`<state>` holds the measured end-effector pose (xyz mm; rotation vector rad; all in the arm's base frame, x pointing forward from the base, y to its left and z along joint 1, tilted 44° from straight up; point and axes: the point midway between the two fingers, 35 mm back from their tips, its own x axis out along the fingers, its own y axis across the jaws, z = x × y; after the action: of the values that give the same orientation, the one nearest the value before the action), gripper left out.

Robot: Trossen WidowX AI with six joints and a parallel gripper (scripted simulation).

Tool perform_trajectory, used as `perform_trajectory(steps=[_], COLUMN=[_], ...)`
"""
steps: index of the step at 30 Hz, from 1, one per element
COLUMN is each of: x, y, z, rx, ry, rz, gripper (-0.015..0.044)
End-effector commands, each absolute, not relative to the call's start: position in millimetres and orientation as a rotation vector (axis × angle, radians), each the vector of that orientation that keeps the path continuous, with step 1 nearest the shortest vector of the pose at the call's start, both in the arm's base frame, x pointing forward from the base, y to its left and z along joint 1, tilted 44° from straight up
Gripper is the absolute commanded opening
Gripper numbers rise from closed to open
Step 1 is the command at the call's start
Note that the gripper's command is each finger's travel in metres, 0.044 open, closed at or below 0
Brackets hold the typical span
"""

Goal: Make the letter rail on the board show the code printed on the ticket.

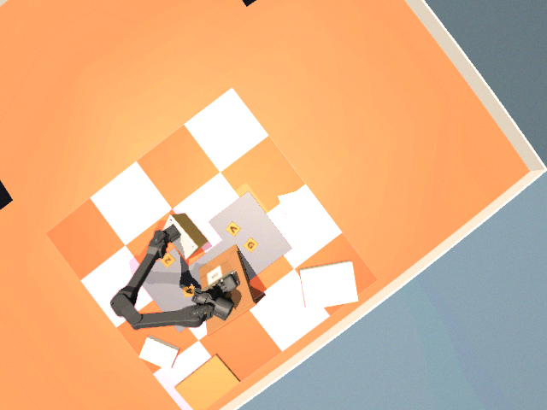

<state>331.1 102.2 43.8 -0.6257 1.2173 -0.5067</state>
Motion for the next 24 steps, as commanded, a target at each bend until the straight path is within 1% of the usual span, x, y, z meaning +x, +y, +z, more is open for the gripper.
perform_trajectory(steps=[1, 24], x=[330.8, 331.1], y=[102.9, 108.3], z=[42.5, 37.1], rx=[-0.623, -0.623], ry=[1.219, 1.219], rz=[-0.509, -0.509], gripper=[0.0, 0.0])
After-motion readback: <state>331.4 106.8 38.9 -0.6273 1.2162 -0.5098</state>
